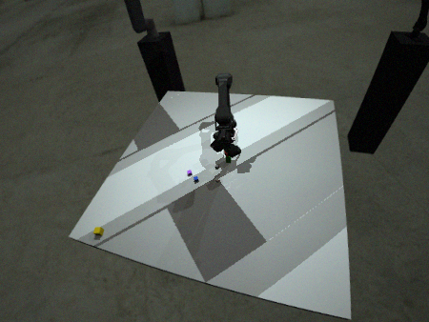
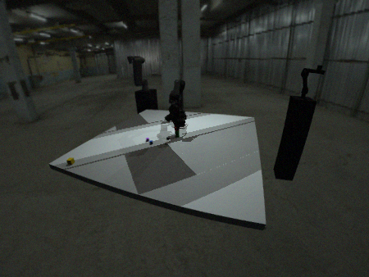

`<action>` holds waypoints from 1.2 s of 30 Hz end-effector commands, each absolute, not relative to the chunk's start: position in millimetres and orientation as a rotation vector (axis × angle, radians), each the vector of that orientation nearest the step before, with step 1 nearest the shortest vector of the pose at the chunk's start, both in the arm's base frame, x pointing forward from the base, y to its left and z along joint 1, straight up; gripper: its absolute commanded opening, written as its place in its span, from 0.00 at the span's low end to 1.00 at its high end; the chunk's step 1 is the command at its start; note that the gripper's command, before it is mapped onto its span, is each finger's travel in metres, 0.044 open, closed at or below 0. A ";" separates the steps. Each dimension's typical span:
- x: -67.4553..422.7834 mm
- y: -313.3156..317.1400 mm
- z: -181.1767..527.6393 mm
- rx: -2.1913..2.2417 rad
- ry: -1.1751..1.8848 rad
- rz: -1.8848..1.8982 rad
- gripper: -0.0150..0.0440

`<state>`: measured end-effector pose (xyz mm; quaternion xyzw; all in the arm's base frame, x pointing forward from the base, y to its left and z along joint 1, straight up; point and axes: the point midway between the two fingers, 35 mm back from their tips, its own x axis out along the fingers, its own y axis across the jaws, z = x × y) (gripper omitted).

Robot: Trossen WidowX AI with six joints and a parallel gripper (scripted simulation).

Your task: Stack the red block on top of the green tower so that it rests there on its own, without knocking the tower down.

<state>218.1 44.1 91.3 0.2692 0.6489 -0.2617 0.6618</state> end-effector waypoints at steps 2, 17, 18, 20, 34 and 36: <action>218.2 44.2 90.7 0.612 1.466 -0.595 0.25; 218.2 44.3 90.4 0.612 1.466 -0.595 0.25; 218.3 44.3 91.6 0.612 1.466 -0.595 0.25; 218.4 44.2 90.8 0.609 1.467 -0.592 0.30; 218.4 44.2 90.8 0.609 1.467 -0.592 0.92; 218.4 44.2 90.8 0.609 1.467 -0.592 1.00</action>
